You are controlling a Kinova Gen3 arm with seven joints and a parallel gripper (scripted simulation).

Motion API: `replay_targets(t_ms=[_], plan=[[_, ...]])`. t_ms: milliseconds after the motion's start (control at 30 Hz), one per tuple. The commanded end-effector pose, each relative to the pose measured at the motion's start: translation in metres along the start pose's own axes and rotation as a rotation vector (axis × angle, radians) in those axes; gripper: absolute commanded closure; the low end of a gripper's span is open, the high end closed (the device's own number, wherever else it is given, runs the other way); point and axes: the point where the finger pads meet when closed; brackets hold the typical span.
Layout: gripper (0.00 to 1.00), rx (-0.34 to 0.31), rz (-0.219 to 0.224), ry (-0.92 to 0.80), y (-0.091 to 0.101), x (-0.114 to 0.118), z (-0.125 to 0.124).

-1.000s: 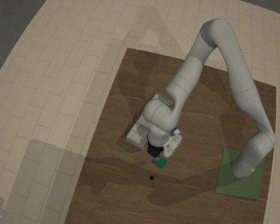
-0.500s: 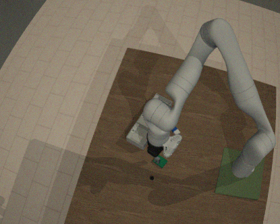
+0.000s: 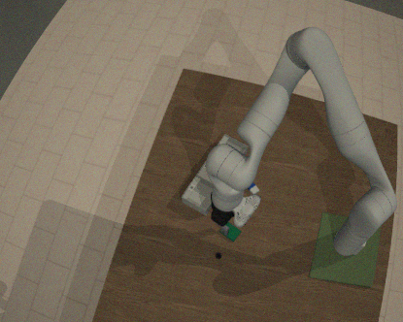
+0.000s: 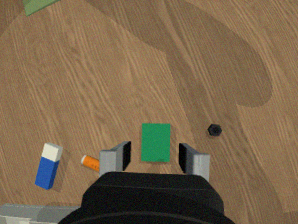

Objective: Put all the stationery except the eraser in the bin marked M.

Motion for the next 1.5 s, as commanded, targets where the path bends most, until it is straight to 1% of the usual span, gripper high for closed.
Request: replay_targets(t_ms=[0,67,367,933,1300,1467], plan=[[0.0,0.01,-0.002,0.007,-0.011,0.0,-0.005],[0.0,0.01,-0.002,0.007,-0.011,0.0,-0.005],[0.0,0.01,-0.001,0.007,-0.045,0.001,-0.008],[0.0,0.01,-0.001,0.007,-0.045,0.001,-0.005],[0.0,0.01,-0.001,0.007,-0.057,0.001,-0.005],[0.0,0.01,-0.001,0.007,-0.057,0.001,-0.005]])
Point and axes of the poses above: the point where the finger pads meet when closed, its own y axis back along the fingers, its own x axis across the jaws, z = x × y, and after that the axes turned 7 degrees about -y, right-handed
